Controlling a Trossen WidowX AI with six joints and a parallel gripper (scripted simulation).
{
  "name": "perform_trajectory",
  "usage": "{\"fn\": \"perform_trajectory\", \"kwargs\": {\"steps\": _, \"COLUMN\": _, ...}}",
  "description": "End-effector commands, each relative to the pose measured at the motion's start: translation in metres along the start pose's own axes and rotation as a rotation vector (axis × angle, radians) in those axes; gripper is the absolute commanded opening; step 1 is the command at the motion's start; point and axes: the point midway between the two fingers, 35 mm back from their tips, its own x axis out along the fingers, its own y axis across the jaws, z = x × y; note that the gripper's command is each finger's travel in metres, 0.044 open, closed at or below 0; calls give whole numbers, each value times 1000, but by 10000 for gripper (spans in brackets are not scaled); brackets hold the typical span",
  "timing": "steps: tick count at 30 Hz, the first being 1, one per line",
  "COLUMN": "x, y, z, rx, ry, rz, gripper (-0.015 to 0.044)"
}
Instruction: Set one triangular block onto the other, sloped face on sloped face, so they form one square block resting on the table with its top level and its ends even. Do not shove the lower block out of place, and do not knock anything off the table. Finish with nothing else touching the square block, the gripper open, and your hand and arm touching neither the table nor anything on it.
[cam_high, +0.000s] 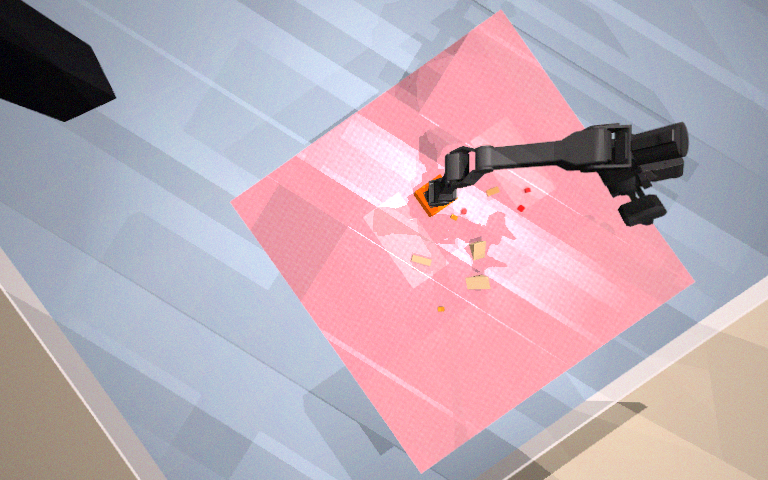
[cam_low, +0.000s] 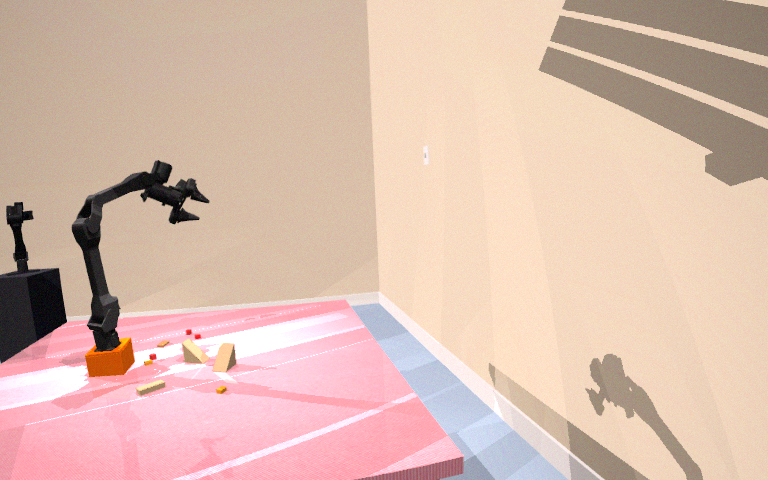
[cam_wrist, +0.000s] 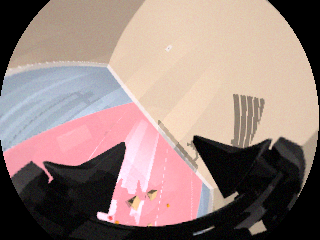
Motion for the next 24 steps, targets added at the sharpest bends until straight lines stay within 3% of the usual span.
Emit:
{"fn": "perform_trajectory", "kwargs": {"steps": 1, "x": 27, "y": -2, "z": -22, "rx": -39, "ry": 97, "rz": 14, "gripper": 440}}
{"fn": "perform_trajectory", "kwargs": {"steps": 6, "x": 75, "y": -3, "z": -70, "rx": -109, "ry": 292, "rz": 63, "gripper": 440}}
{"fn": "perform_trajectory", "kwargs": {"steps": 13, "x": 141, "y": 3, "z": -177, "rx": -210, "ry": 658, "rz": 228, "gripper": 440}}
{"fn": "perform_trajectory", "kwargs": {"steps": 24, "x": 177, "y": 10, "z": -357, "rx": -203, "ry": 1127, "rz": 636, "gripper": 440}}
